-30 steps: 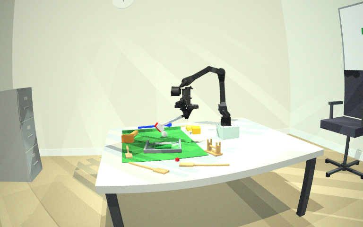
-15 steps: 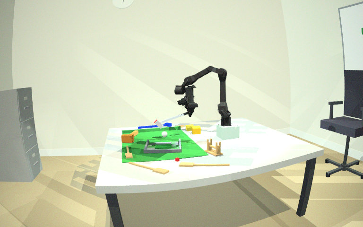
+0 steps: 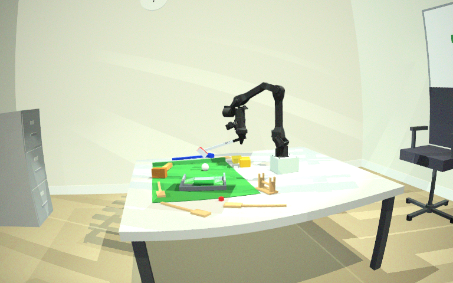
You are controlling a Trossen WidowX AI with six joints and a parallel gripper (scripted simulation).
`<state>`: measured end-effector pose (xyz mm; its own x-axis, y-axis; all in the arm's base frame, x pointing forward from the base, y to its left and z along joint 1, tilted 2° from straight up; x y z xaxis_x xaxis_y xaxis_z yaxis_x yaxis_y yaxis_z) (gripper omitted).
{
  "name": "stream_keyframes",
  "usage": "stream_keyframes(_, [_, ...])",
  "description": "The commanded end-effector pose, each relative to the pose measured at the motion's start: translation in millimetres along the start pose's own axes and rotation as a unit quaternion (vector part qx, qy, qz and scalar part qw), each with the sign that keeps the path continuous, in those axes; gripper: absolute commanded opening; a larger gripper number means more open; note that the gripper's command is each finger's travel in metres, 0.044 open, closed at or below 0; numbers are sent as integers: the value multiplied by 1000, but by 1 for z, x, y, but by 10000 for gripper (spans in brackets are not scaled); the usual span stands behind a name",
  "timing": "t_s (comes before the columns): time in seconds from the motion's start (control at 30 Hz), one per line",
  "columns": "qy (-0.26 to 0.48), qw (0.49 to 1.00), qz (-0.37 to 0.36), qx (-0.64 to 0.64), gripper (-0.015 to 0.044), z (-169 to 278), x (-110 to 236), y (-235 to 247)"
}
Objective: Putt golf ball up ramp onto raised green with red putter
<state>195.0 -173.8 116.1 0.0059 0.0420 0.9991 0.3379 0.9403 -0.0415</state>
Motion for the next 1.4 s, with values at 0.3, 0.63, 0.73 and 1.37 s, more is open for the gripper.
stream_keyframes(0.3, [-2, 1000, 1, -4, 0, 1, -36, -1])
stream_keyframes(0.63, [-2, 1000, 2, -4, 0, 0, -50, -1])
stream_keyframes(0.73, [-2, 1000, 2, -4, 0, 0, -55, -1])
stream_keyframes(1.37, [-2, 1000, 1, -6, 0, 0, -62, -3])
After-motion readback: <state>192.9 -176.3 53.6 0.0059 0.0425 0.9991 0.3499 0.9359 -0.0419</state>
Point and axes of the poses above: the point midway between the two fingers, 35 mm back from their tips, its own x axis back along the fingers, its own y axis across the jaws, z = x × y, the point moved 2 cm from there along x, back along the fingers, and after that the axes turned 11 degrees about -x, right-handed, at the moved point
